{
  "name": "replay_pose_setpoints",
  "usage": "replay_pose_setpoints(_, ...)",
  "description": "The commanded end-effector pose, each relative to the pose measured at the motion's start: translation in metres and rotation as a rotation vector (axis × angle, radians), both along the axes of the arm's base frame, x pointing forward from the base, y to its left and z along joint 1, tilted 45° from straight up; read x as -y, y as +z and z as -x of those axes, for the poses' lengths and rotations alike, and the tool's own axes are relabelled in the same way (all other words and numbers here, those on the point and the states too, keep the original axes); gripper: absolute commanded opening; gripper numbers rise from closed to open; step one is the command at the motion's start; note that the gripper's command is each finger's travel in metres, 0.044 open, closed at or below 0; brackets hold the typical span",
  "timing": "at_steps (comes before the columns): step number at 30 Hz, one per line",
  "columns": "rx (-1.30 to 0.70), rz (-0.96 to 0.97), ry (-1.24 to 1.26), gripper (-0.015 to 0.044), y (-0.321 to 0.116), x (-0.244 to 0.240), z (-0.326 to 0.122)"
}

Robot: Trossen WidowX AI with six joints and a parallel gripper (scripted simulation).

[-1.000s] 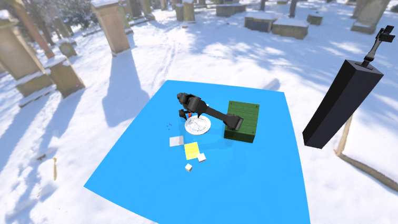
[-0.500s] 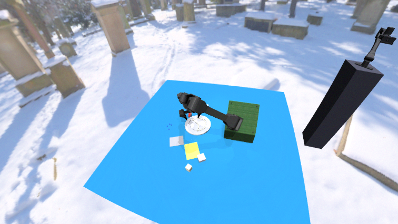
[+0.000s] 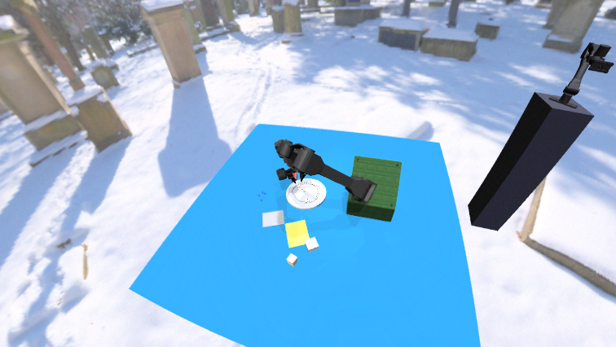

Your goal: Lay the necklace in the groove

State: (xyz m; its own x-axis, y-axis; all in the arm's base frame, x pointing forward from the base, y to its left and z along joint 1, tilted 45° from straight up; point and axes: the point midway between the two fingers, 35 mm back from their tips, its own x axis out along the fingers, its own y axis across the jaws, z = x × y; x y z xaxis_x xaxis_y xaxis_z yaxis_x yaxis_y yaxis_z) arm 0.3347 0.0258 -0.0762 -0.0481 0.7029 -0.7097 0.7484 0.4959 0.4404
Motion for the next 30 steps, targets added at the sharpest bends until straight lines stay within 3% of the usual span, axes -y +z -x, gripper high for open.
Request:
replay_pose_setpoints(1, -0.002, -0.001, -0.003, 0.0120, 0.001, 0.001, 0.000)
replay_pose_setpoints(29, -0.008, -0.001, 0.001, 0.0120, -0.023, -0.022, 0.005)
replay_pose_setpoints(30, -0.002, 0.005, 0.006, 0.0094, -0.021, -0.020, 0.003)
